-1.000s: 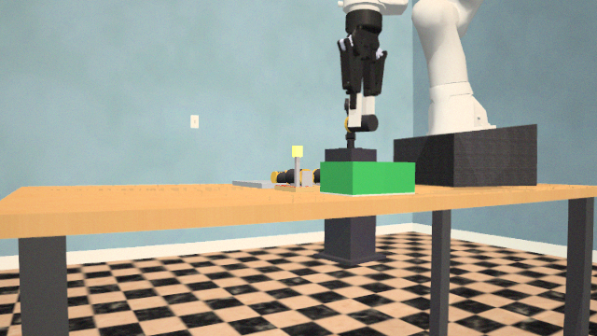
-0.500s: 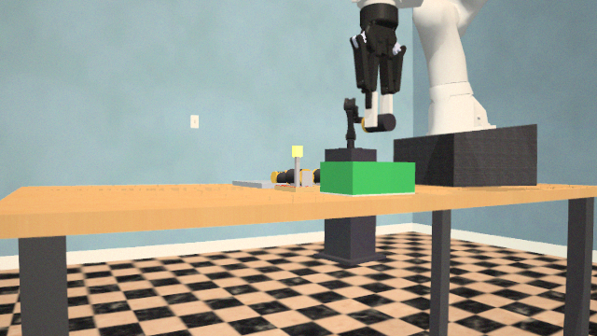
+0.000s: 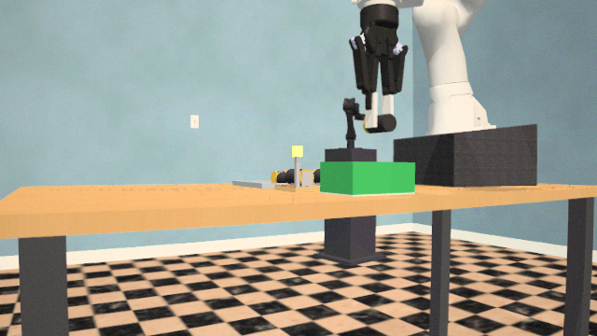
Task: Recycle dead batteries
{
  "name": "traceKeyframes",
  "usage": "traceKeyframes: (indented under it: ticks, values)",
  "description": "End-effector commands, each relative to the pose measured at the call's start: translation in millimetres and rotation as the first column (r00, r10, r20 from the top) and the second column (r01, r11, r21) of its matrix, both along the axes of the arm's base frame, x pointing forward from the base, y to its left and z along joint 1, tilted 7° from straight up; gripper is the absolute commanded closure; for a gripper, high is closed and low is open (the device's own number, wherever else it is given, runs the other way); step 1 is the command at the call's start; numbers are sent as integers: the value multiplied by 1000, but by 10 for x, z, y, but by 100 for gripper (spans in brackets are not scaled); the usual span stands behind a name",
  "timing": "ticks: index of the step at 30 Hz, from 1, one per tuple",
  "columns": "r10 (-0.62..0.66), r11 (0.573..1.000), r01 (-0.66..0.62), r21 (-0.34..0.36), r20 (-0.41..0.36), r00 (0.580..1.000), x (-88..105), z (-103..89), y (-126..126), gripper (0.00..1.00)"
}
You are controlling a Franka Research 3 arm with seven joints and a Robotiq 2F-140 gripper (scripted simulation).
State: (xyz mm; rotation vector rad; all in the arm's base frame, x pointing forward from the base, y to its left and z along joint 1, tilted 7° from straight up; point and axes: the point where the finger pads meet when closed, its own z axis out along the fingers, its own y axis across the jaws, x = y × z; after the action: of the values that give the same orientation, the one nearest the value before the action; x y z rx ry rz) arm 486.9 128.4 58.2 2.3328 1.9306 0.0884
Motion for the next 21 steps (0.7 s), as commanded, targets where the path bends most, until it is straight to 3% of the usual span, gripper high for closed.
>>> traceKeyframes:
  ticks: [1, 5, 10, 21]
  values:
    - [-31, 999, 31, 9, 3, 1000, 9, 13, 17, 84]
    - [-31, 999, 31, 8, 3, 1000, 18, -66, 13, 84]
    - [-31, 999, 31, 8, 3, 1000, 65, -457, -4, 84]
    - [-31, 999, 31, 8, 3, 1000, 68, -487, -6, 84]
